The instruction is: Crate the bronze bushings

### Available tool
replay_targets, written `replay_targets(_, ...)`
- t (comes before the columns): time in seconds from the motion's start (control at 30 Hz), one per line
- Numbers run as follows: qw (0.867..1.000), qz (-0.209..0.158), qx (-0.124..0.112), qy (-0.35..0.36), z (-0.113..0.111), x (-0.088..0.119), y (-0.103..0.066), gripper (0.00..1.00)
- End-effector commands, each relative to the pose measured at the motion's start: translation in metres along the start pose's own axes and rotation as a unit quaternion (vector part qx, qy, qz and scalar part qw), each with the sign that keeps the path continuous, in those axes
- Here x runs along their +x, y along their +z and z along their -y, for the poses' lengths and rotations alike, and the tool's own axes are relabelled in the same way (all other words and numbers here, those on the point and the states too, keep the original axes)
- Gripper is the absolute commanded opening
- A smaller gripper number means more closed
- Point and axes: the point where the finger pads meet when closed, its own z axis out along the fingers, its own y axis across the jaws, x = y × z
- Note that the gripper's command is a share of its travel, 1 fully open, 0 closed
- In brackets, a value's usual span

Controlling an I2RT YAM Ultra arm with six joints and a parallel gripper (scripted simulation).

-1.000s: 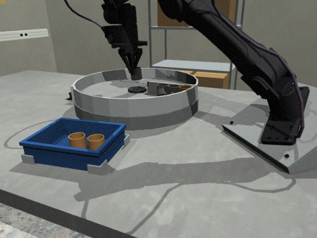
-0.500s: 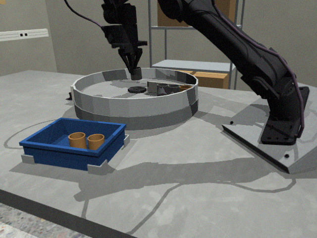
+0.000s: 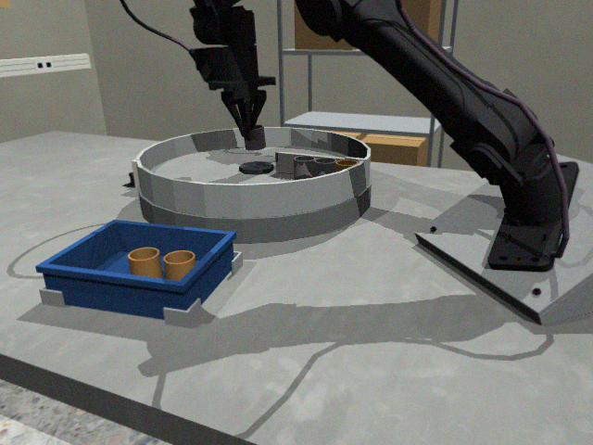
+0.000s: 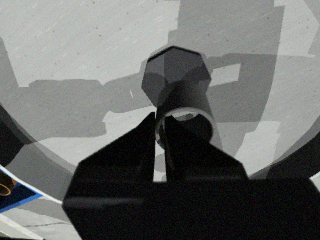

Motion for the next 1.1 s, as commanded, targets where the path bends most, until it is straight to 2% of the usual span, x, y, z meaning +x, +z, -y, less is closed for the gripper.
replay_targets(0.0, 0.999, 0.033, 0.003, -0.002, 0.002, -0.008, -0.025, 0.00)
replay_targets(0.23, 0.999, 0.047, 0.004, -0.005, 0.001, -0.013, -0.027, 0.00)
replay_targets(0.3, 1.000, 0.027, 0.003, 0.006, 0.005, -0.005, -0.015, 0.00)
replay_targets(0.53, 1.000, 0.024, 0.004, -0.002, -0.001, -0.004, 0.000, 0.00)
replay_targets(0.6, 1.000, 0.024, 0.004, -0.002, -0.001, -0.004, 0.000, 0.00)
replay_targets(0.63, 1.000, 0.027, 0.005, 0.006, 0.006, -0.005, -0.002, 0.00)
replay_targets(0.83, 1.000, 0.026, 0.005, 0.002, 0.002, -0.004, 0.007, 0.00)
replay_targets(1.07, 0.999, 0.034, 0.006, -0.001, 0.003, -0.008, 0.003, 0.00)
